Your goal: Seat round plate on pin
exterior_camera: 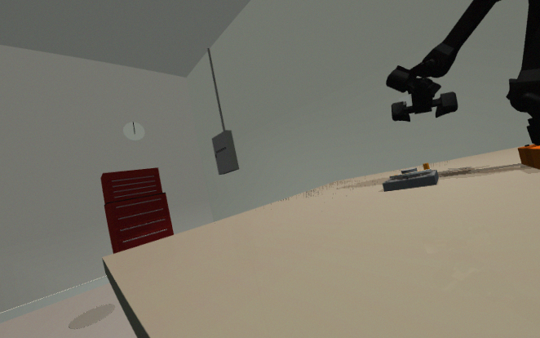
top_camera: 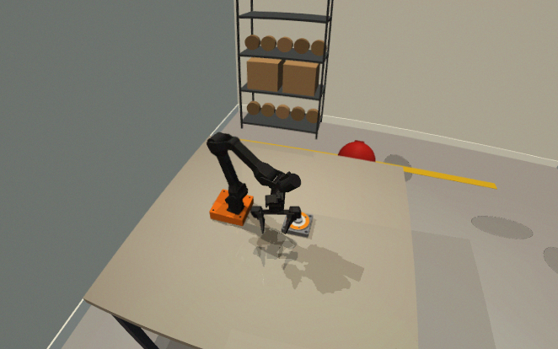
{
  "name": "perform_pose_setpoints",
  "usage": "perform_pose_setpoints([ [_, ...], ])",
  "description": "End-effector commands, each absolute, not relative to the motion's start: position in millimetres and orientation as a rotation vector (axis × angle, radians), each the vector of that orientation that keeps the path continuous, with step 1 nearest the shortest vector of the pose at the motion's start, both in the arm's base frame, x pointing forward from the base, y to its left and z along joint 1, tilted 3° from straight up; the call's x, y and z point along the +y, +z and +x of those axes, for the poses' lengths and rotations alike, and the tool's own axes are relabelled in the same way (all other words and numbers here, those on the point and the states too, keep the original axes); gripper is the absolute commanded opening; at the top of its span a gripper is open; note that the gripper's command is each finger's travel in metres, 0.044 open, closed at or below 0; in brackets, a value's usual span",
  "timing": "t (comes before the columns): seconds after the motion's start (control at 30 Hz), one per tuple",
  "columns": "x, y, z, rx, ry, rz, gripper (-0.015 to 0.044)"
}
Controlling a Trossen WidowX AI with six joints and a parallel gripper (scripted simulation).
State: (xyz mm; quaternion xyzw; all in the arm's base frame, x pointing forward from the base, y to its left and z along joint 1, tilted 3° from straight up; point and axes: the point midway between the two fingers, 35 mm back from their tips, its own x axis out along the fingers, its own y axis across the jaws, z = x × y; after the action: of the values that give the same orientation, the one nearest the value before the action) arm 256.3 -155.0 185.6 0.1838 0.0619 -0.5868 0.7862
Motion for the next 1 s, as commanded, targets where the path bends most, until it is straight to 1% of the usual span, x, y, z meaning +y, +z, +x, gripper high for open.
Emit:
perform_pose_setpoints([
  [0.0, -152.8, 183.7, 258.5, 0.160, -1.250, 0.387, 0.0374],
  [0.07, -134.1, 168.5, 273.2, 0.361, -1.123, 0.311, 0.0321],
  [0.13, -99.4, 144.5, 286.5, 0.657, -0.901, 0.193, 0.0269],
  [0.2, -60.6, 123.0, 287.4, 0.924, -0.654, 0.082, 0.0216],
  [0.3, -36.4, 112.6, 282.2, 1.071, -0.496, 0.023, 0.0137],
  [0.37, -9.3, 104.0, 271.9, 1.221, -0.311, -0.036, 0.0085],
  [0.47, 19.1, 98.9, 256.4, 1.367, -0.108, -0.085, 0.0006],
  [0.63, 40.9, 98.4, 240.3, 1.486, 0.093, -0.116, 0.0000],
  [0.97, 42.0, 98.8, 238.6, 1.497, 0.100, -0.121, 0.0000],
])
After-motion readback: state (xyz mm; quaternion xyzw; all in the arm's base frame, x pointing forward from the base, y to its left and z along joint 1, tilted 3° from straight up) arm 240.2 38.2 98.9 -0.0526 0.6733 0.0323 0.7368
